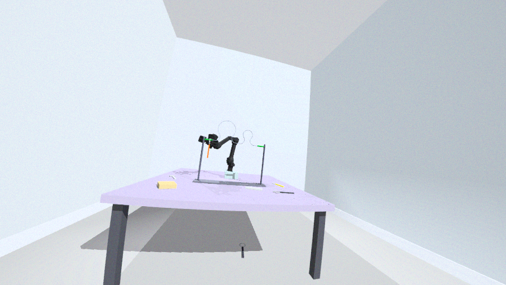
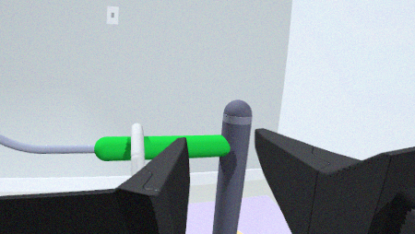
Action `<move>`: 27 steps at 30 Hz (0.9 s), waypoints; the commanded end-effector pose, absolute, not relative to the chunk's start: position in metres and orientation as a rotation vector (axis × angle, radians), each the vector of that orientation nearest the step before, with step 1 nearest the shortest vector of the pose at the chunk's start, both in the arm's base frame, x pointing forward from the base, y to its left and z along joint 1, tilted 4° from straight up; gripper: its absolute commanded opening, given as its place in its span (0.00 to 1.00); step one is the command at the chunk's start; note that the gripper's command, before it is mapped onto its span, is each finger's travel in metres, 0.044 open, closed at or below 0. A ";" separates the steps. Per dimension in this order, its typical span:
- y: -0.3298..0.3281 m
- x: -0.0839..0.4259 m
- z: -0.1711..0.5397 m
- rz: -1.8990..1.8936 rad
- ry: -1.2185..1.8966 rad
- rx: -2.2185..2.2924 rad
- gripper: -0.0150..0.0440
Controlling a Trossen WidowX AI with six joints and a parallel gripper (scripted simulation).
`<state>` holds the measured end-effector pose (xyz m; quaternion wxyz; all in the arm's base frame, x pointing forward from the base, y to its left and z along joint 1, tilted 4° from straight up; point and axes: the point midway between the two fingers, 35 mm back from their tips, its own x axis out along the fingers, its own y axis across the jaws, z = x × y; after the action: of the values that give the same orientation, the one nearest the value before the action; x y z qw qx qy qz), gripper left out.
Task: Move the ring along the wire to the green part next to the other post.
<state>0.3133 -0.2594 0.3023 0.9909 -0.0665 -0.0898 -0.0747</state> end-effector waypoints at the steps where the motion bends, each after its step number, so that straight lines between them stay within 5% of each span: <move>1: -0.264 0.300 0.238 -0.094 -0.116 -0.136 0.53; 13: -0.227 0.246 0.112 0.070 -0.012 -0.063 0.53; 27: -0.225 0.281 0.148 0.083 -0.036 0.023 0.53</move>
<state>0.2597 -0.2257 0.1223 0.9993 -0.0036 -0.0069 0.0379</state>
